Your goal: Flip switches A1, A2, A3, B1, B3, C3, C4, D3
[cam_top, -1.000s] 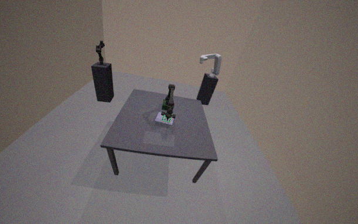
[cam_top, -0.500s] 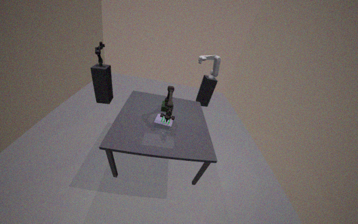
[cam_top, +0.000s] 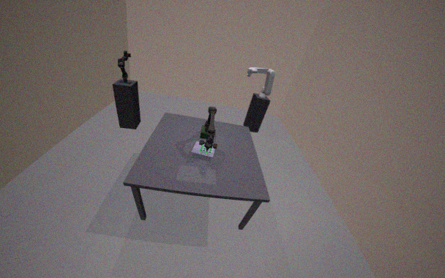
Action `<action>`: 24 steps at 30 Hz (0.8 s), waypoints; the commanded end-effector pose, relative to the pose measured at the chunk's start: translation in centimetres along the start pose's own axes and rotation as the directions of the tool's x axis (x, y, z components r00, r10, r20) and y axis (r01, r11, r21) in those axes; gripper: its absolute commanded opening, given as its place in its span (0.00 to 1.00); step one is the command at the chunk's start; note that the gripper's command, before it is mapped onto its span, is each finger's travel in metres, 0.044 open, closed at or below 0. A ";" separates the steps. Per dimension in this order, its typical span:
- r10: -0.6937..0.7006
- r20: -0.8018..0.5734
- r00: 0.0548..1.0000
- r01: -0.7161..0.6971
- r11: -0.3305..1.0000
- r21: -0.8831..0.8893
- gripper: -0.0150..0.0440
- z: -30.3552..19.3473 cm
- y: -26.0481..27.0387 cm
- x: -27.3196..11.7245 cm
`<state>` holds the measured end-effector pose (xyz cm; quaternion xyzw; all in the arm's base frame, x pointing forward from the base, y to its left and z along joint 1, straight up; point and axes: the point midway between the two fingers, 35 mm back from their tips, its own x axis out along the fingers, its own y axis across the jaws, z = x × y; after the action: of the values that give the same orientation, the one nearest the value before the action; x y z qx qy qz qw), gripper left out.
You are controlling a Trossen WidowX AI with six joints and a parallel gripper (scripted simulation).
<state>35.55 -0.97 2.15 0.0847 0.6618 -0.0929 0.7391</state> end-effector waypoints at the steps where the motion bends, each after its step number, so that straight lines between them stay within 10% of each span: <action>1: 0.004 0.010 1.000 -0.004 1.000 -0.003 0.25 0.6 0.1 -4.6; 24: 0.001 0.032 0.999 -0.001 1.000 -0.004 0.25 0.4 -3.4 -2.0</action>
<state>34.68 -4.19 4.31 0.0841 0.6548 -0.0935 0.7453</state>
